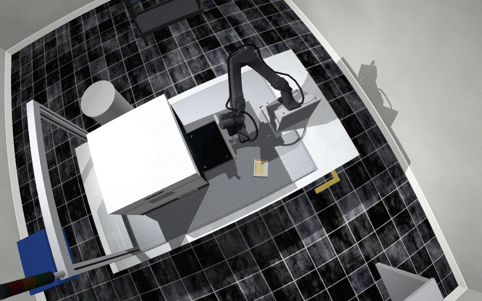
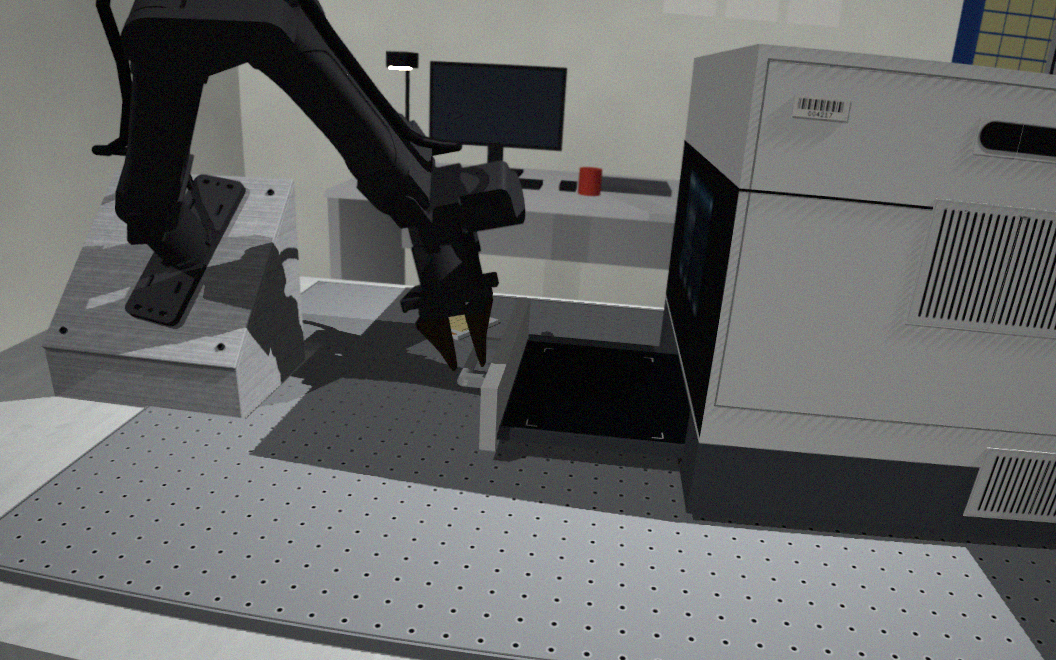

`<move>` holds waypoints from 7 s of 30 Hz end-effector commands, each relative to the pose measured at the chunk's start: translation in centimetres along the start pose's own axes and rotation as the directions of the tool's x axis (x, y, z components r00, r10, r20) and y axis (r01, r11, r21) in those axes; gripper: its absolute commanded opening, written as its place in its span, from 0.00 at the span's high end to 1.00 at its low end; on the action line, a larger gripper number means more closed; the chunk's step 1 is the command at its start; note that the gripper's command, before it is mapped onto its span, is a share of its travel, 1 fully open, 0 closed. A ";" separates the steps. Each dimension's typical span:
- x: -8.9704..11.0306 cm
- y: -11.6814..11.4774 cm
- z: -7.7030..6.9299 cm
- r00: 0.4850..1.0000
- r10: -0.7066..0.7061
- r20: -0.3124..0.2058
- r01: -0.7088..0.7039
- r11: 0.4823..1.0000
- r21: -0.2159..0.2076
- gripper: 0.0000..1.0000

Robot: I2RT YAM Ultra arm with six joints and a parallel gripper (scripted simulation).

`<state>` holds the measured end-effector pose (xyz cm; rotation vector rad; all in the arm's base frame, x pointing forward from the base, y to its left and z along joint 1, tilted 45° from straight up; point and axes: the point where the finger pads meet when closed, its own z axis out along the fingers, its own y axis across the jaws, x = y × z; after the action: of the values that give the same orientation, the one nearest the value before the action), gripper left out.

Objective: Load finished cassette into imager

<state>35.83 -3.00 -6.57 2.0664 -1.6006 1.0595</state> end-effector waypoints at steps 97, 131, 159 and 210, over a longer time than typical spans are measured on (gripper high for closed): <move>0.0 -1.3 -8.0 1.000 0.022 0.017 -0.023 0.999 0.034 0.65; -1.2 1.4 -13.1 0.925 0.379 -0.042 -0.380 0.924 -0.042 0.65; -1.0 2.7 -16.1 0.366 0.908 -0.206 -0.930 0.363 -0.053 0.65; -0.3 -0.4 -7.4 0.758 0.646 -0.087 -0.651 0.759 -0.036 0.65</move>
<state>32.50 0.80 -2.14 1.1447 -2.4312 1.2410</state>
